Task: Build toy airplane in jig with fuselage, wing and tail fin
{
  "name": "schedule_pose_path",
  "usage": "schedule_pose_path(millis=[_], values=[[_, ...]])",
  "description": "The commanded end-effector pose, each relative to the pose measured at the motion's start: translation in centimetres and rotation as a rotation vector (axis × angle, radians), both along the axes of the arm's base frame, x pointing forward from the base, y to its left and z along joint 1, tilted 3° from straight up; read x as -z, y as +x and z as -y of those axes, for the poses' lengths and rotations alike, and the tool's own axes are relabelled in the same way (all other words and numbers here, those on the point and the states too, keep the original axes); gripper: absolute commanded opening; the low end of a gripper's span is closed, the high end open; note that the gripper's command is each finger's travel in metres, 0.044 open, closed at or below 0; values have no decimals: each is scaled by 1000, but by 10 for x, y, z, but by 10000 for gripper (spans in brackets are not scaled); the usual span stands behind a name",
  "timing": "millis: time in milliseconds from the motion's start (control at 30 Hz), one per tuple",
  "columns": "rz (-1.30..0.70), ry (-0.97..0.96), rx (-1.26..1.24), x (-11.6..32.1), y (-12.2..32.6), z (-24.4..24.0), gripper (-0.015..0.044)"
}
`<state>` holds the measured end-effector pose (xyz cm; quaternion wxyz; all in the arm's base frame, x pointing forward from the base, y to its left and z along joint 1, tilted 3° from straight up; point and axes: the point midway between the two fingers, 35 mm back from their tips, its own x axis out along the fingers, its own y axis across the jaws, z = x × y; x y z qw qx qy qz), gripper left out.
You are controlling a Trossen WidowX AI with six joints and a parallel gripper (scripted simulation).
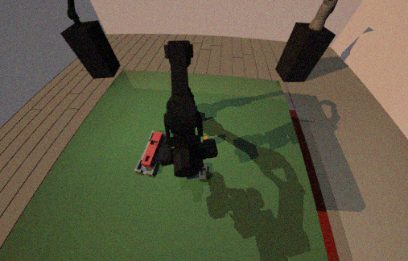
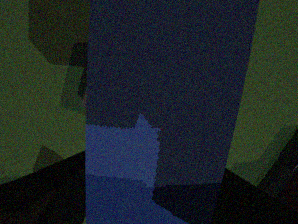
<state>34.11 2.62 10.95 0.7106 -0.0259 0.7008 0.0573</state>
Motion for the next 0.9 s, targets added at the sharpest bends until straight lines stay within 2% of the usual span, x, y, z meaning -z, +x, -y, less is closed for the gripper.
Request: schedule_pose_path(millis=[0, 867], values=[[3, -4, -68, 3, -4, 15, 0], [17, -16, -454, 18, -37, 92, 0]])
